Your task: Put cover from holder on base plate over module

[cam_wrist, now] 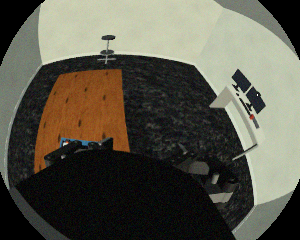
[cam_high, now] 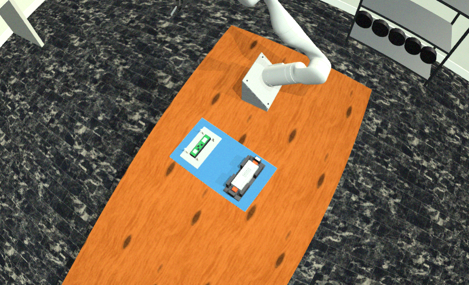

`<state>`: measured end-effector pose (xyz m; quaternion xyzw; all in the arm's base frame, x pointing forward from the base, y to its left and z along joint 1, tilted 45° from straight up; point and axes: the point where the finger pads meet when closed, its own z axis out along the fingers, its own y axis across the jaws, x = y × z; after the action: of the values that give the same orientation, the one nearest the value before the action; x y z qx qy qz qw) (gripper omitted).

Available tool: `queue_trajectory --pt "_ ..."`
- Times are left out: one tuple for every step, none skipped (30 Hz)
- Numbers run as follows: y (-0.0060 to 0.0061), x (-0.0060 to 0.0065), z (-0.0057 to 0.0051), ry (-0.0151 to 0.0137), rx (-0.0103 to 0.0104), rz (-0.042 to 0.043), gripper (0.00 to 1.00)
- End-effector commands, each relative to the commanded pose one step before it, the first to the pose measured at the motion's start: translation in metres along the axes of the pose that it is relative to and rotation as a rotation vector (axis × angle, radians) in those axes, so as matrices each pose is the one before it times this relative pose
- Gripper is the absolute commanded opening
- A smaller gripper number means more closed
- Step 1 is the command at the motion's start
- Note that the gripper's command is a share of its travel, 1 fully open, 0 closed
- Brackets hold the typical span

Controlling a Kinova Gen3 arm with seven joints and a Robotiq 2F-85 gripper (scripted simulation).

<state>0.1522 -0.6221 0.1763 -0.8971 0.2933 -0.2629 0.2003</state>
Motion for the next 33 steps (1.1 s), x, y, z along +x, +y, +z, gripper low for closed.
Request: queue_trajectory --pt "-0.00046 0.00057 -0.0033 0.00182 -0.00587 -0.00182 1.0" --pt "0.0 0.0 0.0 0.0 0.0 0.0 1.0" --pt "-0.005 -0.00172 0.00438 -0.0202 0.00986 -0.00258 1.0" --pt "-0.00496 -0.00168 0.00293 -0.0193 0.00763 -0.00279 1.0" --pt "-0.00494 -0.00161 0.003 -0.0193 0.00763 -0.00279 1.0" --pt "-0.00492 -0.00154 0.00307 -0.0193 0.00763 -0.00279 1.0" --pt "-0.0049 -0.00146 0.00314 -0.0193 0.00763 -0.00279 1.0" --pt "-0.00488 -0.00139 0.0032 -0.0193 0.00763 -0.00279 1.0" --pt "-0.00486 -0.00131 0.00327 -0.0193 0.00763 -0.00279 1.0" --pt "-0.00484 -0.00124 0.00333 -0.0193 0.00763 -0.00279 1.0" --pt "-0.00481 -0.00116 0.00339 -0.0193 0.00763 -0.00279 1.0" --pt "-0.00479 -0.00108 0.00345 -0.0193 0.00763 -0.00279 1.0" --pt "0.0 0.0 0.0 0.0 0.0 0.0 1.0" --pt "0.0 0.0 0.0 0.0 0.0 0.0 1.0" --pt "0.0 0.0 0.0 0.0 0.0 0.0 1.0" --pt "0.0 0.0 0.0 0.0 0.0 0.0 1.0" --pt "0.0 0.0 0.0 0.0 0.0 0.0 1.0" --pt "0.0 0.0 0.0 0.0 0.0 0.0 1.0" --pt "0.0 0.0 0.0 0.0 0.0 0.0 1.0" --pt "-0.00376 -0.00187 0.00653 -0.02033 0.01218 -0.00167 1.0" --pt "-0.00476 -0.00091 0.00354 -0.01936 0.00747 -0.00281 1.0" --pt "-0.00473 -0.00083 0.0036 -0.01936 0.00747 -0.00281 1.0" --pt "-0.00471 -0.00074 0.00365 -0.01936 0.00747 -0.00281 1.0" --pt "-0.00468 -0.00066 0.00369 -0.01936 0.00747 -0.00281 1.0" --pt "-0.00466 -0.00057 0.00374 -0.01936 0.00747 -0.00281 1.0" --pt "-0.00463 -0.00049 0.00379 -0.01936 0.00747 -0.00281 1.0" --pt "-0.0046 -0.0004 0.00383 -0.01936 0.00747 -0.00281 1.0" --pt "-0.00457 -0.00031 0.00387 -0.01936 0.00747 -0.00281 1.0" --pt "-0.00455 -0.00023 0.00391 -0.01936 0.00747 -0.00281 1.0" --pt "0.0 0.0 0.0 0.0 0.0 0.0 1.0" --pt "0.0 0.0 0.0 0.0 0.0 0.0 1.0" --pt "0.0 0.0 0.0 0.0 0.0 0.0 1.0" --pt "0.0 0.0 0.0 0.0 0.0 0.0 1.0"
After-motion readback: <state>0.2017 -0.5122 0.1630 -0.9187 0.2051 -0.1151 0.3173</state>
